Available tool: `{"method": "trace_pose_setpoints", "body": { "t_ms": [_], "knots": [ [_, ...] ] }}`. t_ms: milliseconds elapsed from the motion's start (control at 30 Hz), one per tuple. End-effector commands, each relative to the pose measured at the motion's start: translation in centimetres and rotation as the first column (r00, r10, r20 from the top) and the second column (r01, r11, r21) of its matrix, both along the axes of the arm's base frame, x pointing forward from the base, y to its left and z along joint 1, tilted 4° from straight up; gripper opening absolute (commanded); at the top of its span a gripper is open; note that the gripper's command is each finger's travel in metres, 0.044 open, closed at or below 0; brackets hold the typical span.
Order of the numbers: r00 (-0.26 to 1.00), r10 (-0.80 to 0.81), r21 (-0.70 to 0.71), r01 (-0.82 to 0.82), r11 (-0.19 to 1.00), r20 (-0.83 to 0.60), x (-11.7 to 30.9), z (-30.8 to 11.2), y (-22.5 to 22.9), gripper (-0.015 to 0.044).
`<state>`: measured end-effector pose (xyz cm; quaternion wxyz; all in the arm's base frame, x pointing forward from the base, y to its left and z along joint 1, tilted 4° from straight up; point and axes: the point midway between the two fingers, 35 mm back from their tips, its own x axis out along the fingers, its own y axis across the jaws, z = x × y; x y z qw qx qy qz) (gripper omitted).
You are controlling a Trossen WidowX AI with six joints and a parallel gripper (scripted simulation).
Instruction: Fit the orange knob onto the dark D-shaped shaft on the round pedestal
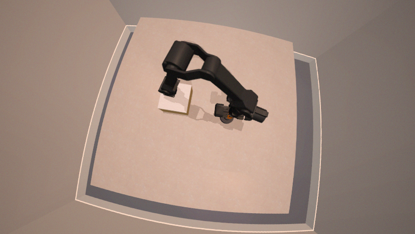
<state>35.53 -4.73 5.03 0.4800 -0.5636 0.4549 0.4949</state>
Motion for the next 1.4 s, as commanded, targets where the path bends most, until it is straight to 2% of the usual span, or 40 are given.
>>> {"method": "trace_pose_setpoints", "body": {
  "t_ms": [0,233,467,1367],
  "knots": [
    [1.0,0.006,-0.002,-0.006,1.0,0.0,-0.1,-0.13,-0.01,0.0],
    [1.0,0.015,-0.003,-0.015,1.0,0.0,-0.46,0.26,0.03,0.0],
    [0.977,0.212,-0.021,-0.212,0.977,-0.01,-0.57,0.43,0.02,0.0],
    [0.977,0.212,-0.021,-0.212,0.977,-0.01,0.07,0.06,-0.03,0.0]
  ]
}}
